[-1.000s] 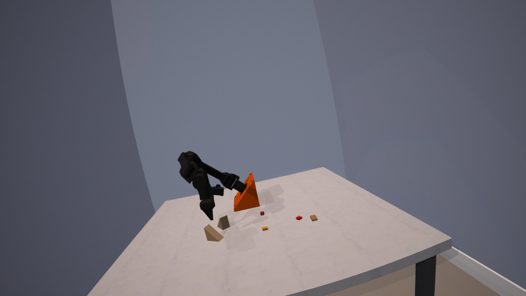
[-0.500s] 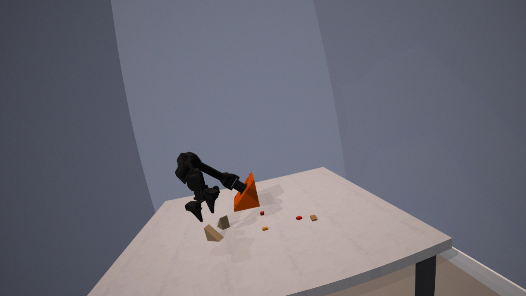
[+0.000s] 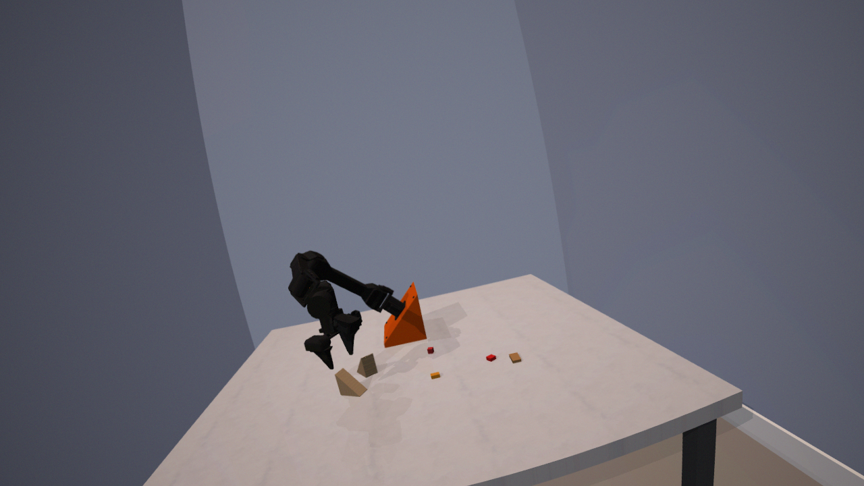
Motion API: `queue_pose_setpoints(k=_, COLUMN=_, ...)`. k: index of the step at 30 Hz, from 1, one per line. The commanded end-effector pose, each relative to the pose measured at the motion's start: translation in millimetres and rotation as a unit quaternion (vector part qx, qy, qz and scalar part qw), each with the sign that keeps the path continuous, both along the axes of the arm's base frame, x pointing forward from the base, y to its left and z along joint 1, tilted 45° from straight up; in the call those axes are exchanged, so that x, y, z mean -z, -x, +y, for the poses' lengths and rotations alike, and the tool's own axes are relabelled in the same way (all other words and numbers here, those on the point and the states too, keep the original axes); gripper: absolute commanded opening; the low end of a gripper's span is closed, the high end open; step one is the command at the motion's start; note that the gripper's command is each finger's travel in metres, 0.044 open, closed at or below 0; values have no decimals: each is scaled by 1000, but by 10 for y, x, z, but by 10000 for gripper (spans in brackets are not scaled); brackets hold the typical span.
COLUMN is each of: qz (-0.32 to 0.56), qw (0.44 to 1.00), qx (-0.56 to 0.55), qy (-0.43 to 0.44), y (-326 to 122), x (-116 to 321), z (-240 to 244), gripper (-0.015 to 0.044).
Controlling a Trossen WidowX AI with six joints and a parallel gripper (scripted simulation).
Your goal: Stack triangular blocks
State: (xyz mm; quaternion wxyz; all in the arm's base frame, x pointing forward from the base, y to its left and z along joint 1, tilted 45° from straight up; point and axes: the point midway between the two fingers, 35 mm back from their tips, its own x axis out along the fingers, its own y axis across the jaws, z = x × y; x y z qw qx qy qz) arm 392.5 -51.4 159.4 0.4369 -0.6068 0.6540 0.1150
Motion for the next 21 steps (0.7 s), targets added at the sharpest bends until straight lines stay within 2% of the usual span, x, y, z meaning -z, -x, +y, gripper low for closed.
queue_pose_setpoints(k=1, qz=7, qw=1000, qx=1, qy=4, y=-11, x=93, z=-69, gripper=440)
queue_pose_setpoints(k=21, qz=7, qw=1000, qx=1, qy=3, y=-56, x=324, z=-292, gripper=440)
